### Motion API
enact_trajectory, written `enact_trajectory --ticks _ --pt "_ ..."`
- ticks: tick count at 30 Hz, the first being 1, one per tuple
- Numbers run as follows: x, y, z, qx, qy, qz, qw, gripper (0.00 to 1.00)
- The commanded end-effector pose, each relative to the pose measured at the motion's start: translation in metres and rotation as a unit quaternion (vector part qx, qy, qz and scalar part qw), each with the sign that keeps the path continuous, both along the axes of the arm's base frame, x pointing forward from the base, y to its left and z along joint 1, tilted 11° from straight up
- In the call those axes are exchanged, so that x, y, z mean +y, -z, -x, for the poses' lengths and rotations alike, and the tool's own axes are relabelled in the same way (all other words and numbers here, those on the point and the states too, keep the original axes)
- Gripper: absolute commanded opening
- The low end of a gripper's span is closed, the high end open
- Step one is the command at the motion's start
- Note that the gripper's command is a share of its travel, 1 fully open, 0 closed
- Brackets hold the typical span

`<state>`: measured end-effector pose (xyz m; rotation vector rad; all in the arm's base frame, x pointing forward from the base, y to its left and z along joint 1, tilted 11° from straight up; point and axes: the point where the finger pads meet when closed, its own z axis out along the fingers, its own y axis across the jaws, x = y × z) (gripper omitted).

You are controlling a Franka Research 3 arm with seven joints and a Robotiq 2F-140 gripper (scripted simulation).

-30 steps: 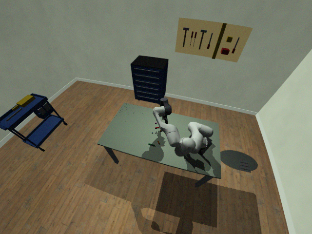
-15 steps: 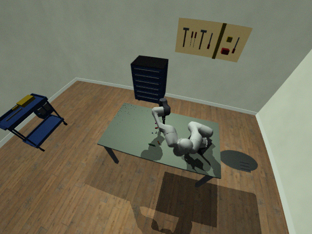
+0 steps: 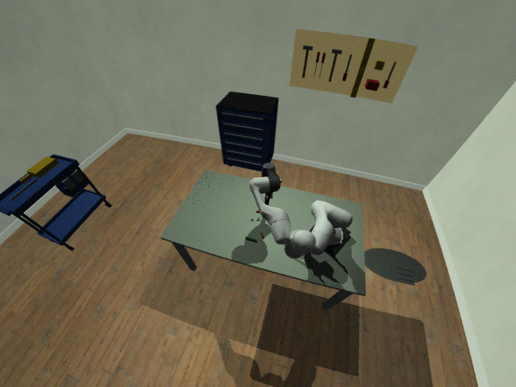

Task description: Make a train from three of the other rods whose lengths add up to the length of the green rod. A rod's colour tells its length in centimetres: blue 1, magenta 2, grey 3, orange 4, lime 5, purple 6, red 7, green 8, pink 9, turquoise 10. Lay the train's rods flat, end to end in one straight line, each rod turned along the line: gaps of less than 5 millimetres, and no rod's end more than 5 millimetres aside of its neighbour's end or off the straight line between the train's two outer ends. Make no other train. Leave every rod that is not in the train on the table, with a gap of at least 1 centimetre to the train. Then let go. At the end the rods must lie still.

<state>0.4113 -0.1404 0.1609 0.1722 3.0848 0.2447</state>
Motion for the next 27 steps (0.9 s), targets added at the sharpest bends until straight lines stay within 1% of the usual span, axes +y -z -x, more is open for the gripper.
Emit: enact_trajectory --ticks 1,9,11,12,19,26,27 --pt "0.001 0.003 -0.005 0.010 0.083 -0.006 0.996 1.00" --pt "-0.001 0.009 -0.013 0.015 0.145 -0.010 0.989 1.00" --pt "-0.001 0.009 -0.013 0.015 0.145 -0.010 0.989 1.00" --pt "-0.001 0.011 -0.016 0.016 0.167 -0.012 0.986 1.00" --pt "-0.003 0.016 -0.023 0.020 0.220 -0.016 0.975 1.00" --pt "-0.004 0.021 -0.030 0.025 0.273 -0.020 0.962 1.00" --pt "-0.004 0.021 -0.030 0.025 0.273 -0.020 0.962 1.00"
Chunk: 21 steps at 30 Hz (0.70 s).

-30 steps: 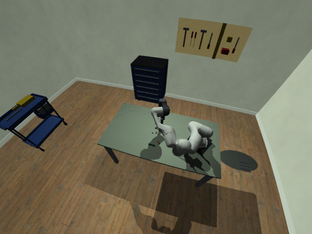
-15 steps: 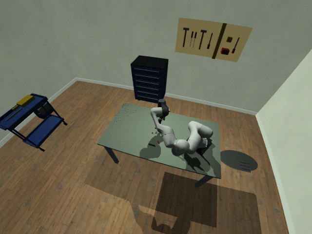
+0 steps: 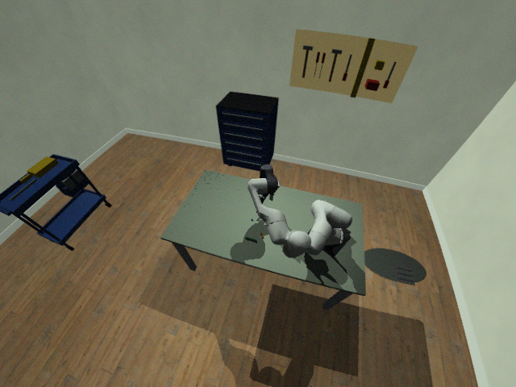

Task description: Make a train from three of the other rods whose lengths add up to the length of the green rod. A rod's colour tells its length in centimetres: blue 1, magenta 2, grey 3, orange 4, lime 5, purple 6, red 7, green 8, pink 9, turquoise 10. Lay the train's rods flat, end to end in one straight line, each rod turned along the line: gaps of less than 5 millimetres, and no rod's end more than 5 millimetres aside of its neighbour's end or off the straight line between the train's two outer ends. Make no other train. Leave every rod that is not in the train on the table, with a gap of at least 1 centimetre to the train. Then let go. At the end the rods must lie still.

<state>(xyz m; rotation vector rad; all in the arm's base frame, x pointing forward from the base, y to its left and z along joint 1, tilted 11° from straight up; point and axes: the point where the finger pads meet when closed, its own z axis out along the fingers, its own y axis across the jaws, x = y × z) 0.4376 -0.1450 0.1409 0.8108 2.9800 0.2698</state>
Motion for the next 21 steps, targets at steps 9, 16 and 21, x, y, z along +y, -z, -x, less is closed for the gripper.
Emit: enact_trajectory --ticks 9,16,21 --pt "-0.002 0.009 -0.012 0.015 0.143 -0.013 0.990 1.00" --pt "-0.003 0.014 -0.018 0.019 0.192 -0.018 0.981 1.00" --pt "-0.003 0.014 -0.018 0.019 0.195 -0.018 0.980 1.00"
